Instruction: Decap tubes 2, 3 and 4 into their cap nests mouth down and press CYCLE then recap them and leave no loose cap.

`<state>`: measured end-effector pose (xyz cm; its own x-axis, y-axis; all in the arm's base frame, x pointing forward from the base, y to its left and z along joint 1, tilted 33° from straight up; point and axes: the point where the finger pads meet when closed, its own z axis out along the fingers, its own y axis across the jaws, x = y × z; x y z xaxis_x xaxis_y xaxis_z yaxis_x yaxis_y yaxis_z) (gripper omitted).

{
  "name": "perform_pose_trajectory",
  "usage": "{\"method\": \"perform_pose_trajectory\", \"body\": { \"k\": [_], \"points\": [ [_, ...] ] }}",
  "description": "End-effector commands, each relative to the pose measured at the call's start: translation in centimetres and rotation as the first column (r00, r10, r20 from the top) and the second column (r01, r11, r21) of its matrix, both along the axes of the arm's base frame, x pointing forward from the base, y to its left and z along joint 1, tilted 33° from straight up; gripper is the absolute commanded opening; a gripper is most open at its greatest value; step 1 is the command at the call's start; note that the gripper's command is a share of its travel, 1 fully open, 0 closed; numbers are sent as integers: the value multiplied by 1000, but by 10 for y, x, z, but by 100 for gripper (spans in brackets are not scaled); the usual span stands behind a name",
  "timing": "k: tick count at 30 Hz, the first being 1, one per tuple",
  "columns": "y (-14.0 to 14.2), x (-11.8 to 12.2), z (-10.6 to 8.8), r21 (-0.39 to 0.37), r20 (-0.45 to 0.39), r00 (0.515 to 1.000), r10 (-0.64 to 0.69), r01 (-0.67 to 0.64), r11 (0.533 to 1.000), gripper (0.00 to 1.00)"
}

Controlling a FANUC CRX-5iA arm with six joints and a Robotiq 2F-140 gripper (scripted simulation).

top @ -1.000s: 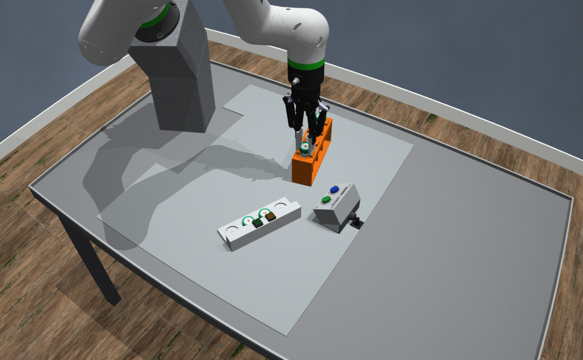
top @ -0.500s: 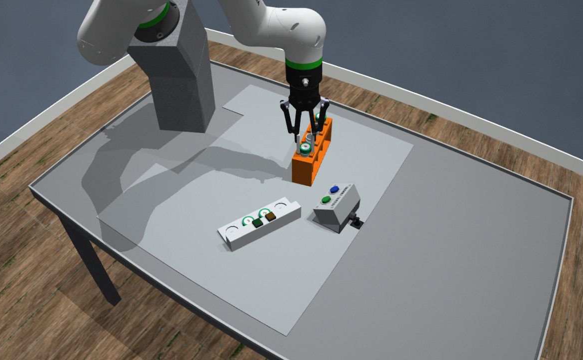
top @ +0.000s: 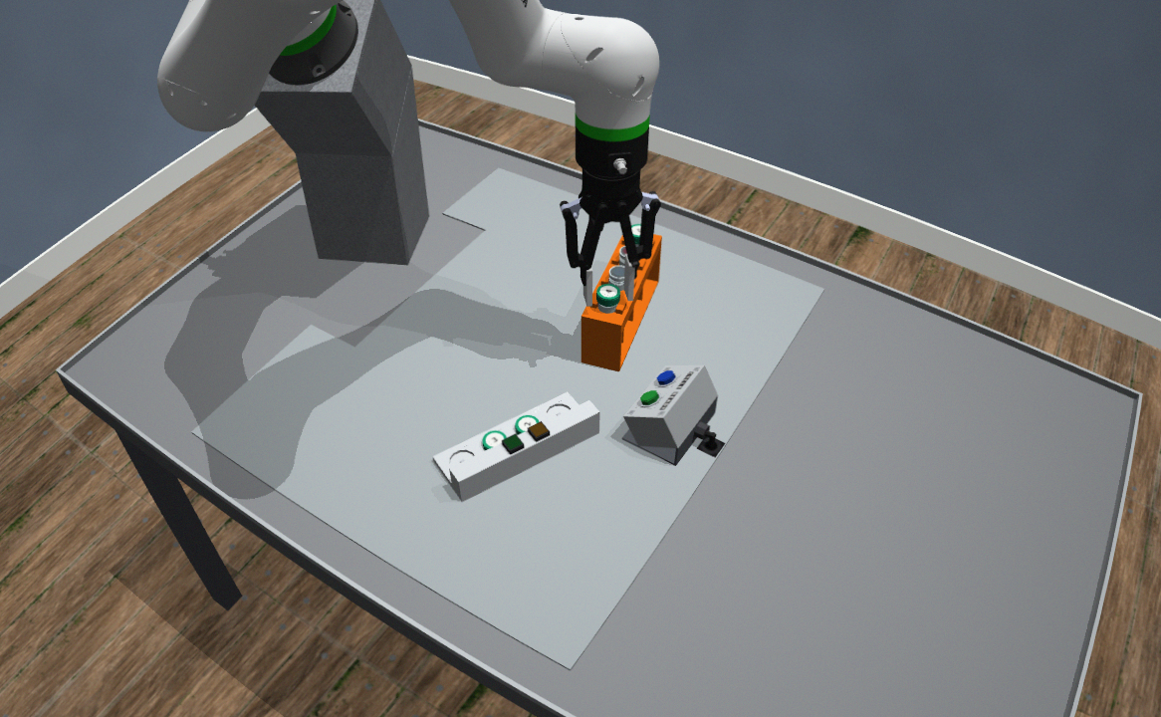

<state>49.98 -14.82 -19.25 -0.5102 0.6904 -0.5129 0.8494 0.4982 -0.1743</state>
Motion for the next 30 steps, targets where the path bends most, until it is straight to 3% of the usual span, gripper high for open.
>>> {"method": "perform_pose_trajectory", "body": {
  "k": [1, 4, 7, 9, 12, 15, 17, 18, 19, 20, 21, 22, 23, 24, 25, 26, 27, 30],
  "points": [
    [0, 0, 0, 0, -1, 1000, 0, 0, 1000, 35],
    [0, 0, 0, 0, -1, 1000, 0, 0, 1000, 35],
    [0, 0, 0, 47, 125, 970, -211, 206, 977, 35],
    [0, 0, 0, 68, 164, 946, -279, 271, 960, 35],
    [0, 0, 0, 68, 164, 946, -279, 272, 960, 35],
    [0, 0, 0, 140, 261, 848, -462, 440, 887, 35],
    [0, 0, 0, 147, 269, 838, -475, 452, 880, 35],
    [0, 0, 0, 177, 299, 790, -535, 505, 845, 35],
    [0, 0, 0, 177, 299, 790, -535, 505, 845, 35],
    [0, 0, 0, 210, 326, 737, -592, 555, 805, 35],
    [0, 0, 0, 210, 326, 737, -592, 555, 805, 35],
    [0, 0, 0, 244, 350, 679, -646, 600, 762, 35],
    [0, 0, 0, 244, 350, 679, -646, 600, 762, 35],
    [0, 0, 0, 279, 371, 616, -695, 640, 716, 35],
    [0, 0, 0, 279, 371, 616, -695, 640, 716, 35],
    [0, 0, 0, 315, 388, 549, -740, 675, 667, 35],
    [0, 0, 0, 334, 395, 513, -762, 692, 640, 35],
    [0, 0, 0, 337, 397, 509, -764, 693, 637, 35]
  ]
}}
